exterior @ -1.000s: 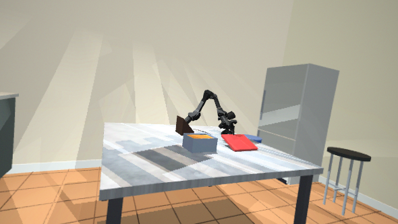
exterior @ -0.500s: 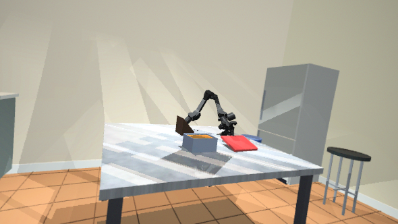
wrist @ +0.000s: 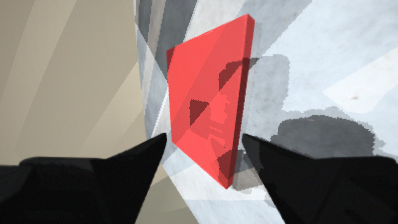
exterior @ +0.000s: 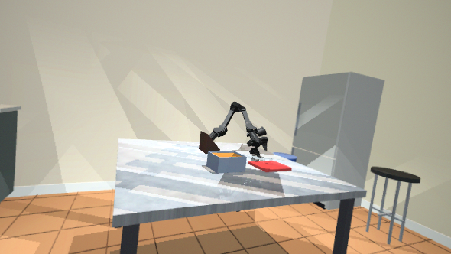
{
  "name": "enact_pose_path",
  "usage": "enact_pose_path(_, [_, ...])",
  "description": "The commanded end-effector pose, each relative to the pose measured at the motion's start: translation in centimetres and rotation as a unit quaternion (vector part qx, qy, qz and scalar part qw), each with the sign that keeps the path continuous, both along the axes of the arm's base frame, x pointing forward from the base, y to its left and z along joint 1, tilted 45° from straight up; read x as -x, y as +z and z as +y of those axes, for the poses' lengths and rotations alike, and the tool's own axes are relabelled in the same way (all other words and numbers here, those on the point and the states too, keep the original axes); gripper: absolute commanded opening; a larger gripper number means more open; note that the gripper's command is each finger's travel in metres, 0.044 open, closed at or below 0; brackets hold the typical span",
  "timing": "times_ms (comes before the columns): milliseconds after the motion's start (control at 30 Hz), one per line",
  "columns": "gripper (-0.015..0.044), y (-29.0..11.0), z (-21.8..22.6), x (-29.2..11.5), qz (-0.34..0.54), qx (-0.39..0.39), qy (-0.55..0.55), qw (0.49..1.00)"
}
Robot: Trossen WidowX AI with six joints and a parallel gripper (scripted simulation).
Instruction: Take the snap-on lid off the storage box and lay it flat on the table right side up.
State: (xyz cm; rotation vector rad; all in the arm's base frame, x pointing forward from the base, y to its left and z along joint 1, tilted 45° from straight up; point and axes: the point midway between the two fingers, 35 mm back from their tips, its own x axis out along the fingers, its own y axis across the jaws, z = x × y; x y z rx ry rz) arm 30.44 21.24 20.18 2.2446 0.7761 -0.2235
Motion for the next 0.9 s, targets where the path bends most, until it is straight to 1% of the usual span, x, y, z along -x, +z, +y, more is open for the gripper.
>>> enact_pose_path(0, [0.044,-0.6,-0.1,1.0,0.006,0.002,-0.002,1.0])
enact_pose_path(867, [0.044,-1.0,-0.1,6.1,0.007,0.001,-0.002,1.0])
